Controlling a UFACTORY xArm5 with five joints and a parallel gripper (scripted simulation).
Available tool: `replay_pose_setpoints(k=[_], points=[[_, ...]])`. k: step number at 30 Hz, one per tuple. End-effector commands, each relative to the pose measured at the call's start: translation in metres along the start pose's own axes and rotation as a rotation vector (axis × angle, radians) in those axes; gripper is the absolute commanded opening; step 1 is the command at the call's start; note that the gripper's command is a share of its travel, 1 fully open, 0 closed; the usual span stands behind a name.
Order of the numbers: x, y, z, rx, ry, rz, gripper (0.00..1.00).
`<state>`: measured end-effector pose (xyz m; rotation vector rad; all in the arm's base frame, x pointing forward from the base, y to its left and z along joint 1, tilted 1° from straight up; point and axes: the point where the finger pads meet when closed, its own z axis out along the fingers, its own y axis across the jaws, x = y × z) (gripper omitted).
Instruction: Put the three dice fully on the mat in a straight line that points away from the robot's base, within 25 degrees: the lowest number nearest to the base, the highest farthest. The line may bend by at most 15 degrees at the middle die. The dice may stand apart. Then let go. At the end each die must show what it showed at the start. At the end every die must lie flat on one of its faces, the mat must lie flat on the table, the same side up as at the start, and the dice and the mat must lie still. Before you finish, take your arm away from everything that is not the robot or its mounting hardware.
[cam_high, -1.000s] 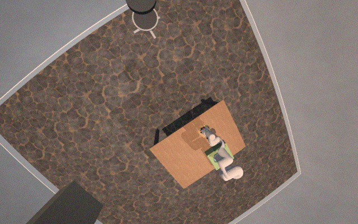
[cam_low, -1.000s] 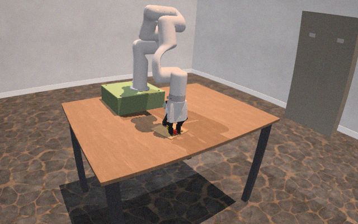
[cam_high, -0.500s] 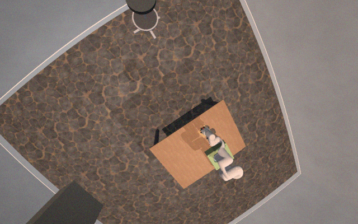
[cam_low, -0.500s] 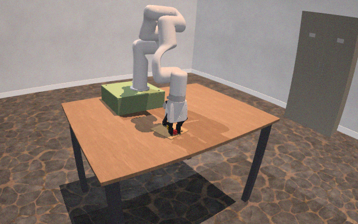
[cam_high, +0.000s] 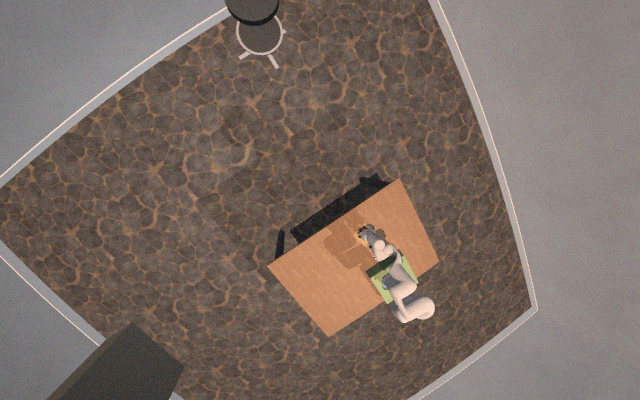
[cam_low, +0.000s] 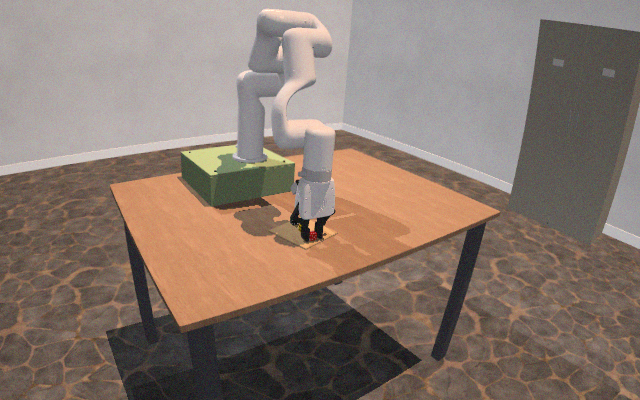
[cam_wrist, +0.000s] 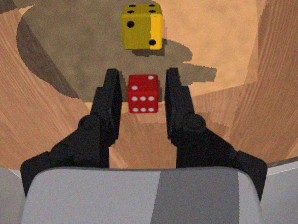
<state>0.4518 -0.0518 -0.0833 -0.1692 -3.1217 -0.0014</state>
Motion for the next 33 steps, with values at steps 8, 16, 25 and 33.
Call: replay_pose_setpoints(k=[8, 16, 25, 33], points=[[-0.0014, 0.0000, -0.0011, 0.000, -0.003, 0.000, 0.15], [-0.0014, 0.0000, -0.0011, 0.000, -0.003, 0.000, 0.15], [-0.0014, 0.0000, -0.0011, 0.000, -0.003, 0.000, 0.15], [-0.0014, 0.0000, -0.0011, 0.000, -0.003, 0.000, 0.15]])
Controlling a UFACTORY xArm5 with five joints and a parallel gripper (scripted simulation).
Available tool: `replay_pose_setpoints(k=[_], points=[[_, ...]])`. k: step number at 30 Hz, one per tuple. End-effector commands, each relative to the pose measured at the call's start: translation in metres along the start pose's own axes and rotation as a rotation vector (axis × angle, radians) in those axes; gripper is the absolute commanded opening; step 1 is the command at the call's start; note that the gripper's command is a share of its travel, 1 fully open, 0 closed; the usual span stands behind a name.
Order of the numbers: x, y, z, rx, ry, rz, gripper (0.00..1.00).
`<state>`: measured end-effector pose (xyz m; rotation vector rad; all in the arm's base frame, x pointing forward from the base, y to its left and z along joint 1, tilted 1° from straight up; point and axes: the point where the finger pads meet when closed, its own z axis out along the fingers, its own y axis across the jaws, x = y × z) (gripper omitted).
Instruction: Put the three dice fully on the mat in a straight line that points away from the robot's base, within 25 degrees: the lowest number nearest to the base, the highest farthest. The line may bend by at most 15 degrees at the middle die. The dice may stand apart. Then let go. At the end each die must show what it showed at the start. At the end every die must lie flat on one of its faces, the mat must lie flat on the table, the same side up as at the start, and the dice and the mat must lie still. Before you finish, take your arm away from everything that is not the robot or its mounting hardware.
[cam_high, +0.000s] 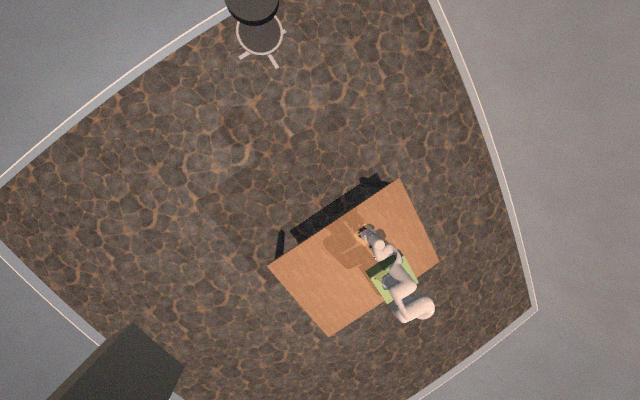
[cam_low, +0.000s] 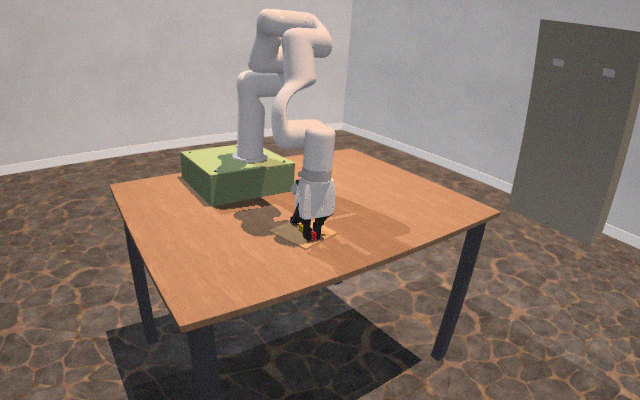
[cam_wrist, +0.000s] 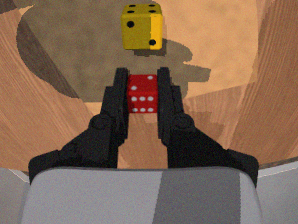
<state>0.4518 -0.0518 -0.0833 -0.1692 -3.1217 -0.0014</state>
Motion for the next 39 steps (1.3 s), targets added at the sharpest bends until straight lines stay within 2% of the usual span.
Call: replay_pose_setpoints(k=[1, 6, 9, 12, 18, 20, 25, 39], points=[[-0.001, 0.000, -0.001, 0.000, -0.003, 0.000, 0.15], [-0.001, 0.000, -0.003, 0.000, -0.003, 0.000, 0.15], [-0.001, 0.000, -0.011, 0.000, -0.004, 0.000, 0.15], [-0.001, 0.000, -0.027, 0.000, -0.004, 0.000, 0.15], [-0.001, -0.001, -0.071, 0.000, -0.004, 0.000, 0.15], [-0.001, -0.001, -0.071, 0.000, -0.004, 0.000, 0.15], [-0.001, -0.001, -0.097, 0.000, -0.004, 0.000, 0.15], [-0.001, -0.001, -0.101, 0.000, -0.004, 0.000, 0.15]])
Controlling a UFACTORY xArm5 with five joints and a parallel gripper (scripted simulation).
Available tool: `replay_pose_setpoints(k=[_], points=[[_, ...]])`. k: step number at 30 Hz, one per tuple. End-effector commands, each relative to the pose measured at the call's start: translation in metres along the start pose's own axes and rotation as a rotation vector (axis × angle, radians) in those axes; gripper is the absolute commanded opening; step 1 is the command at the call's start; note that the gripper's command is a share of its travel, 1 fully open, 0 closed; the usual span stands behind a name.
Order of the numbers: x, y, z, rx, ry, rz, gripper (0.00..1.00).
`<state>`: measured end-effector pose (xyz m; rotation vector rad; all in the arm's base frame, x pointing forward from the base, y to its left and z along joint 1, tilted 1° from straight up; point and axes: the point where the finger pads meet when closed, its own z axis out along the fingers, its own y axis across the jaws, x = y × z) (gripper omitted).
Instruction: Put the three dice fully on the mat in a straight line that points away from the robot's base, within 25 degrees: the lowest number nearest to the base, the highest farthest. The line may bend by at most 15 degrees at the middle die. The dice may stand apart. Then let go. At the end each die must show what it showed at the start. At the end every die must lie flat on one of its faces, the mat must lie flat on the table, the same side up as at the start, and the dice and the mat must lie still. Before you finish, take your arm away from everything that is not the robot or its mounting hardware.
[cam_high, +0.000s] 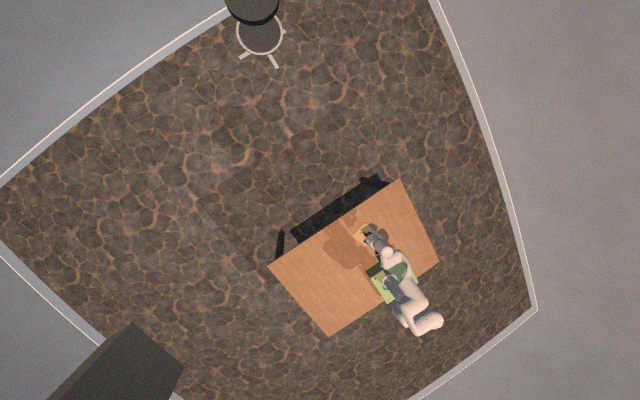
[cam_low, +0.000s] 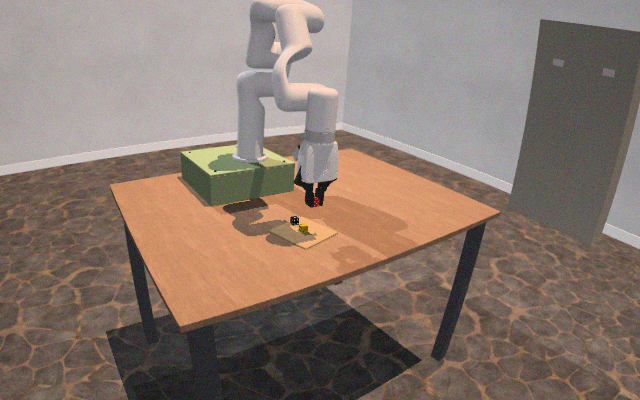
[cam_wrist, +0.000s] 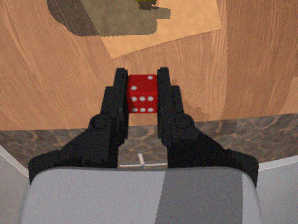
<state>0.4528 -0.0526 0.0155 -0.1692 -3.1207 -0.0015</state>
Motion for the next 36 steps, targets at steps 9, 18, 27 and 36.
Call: replay_pose_setpoints(k=[9, 18, 27, 36], points=[[-0.004, 0.001, -0.003, 0.000, -0.005, 0.004, 0.15], [-0.004, 0.001, -0.003, 0.000, -0.005, 0.004, 0.15], [-0.004, 0.001, 0.008, 0.000, -0.004, 0.004, 0.15], [-0.005, 0.001, 0.037, 0.000, -0.004, 0.004, 0.15]])
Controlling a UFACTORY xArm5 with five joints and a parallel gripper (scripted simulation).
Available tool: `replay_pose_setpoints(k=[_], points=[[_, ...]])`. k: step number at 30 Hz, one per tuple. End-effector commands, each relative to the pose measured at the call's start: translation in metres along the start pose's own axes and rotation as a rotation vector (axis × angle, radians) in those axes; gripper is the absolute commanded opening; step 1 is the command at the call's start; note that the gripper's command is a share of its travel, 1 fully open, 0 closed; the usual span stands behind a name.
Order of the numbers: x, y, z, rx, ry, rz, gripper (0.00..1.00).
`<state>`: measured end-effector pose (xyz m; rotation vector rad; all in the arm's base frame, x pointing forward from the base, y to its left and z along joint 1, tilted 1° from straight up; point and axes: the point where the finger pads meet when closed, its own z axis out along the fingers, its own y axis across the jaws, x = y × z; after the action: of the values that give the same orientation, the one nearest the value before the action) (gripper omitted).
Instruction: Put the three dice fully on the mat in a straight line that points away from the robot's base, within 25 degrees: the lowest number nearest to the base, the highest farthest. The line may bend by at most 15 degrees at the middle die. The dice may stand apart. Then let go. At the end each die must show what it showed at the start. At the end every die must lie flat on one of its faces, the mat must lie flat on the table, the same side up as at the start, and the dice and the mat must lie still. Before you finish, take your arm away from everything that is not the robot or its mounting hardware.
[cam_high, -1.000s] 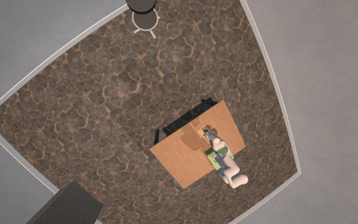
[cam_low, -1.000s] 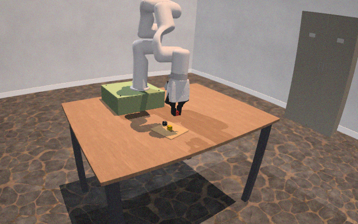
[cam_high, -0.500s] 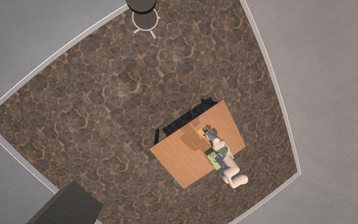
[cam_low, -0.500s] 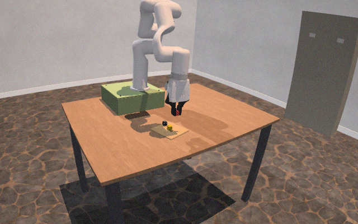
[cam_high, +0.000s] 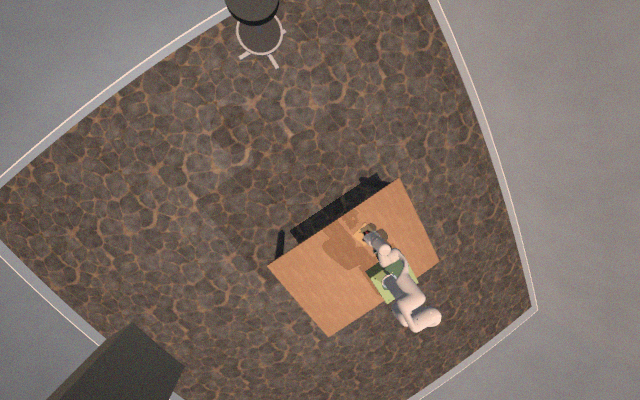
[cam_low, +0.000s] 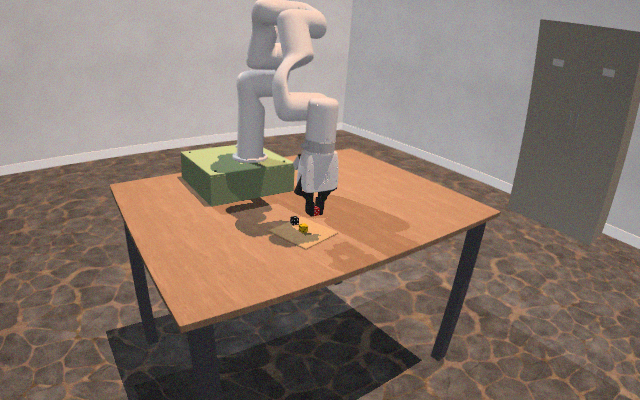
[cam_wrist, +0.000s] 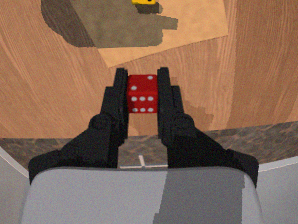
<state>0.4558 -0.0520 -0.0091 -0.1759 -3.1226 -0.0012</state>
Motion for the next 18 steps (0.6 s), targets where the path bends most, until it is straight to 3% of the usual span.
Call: replay_pose_setpoints(k=[1, 10, 18], points=[[-0.001, 0.000, 0.018, 0.000, -0.002, 0.000, 0.15], [-0.001, 0.000, 0.056, 0.000, -0.002, 0.000, 0.15], [-0.001, 0.001, 0.068, 0.000, -0.002, 0.000, 0.15]])
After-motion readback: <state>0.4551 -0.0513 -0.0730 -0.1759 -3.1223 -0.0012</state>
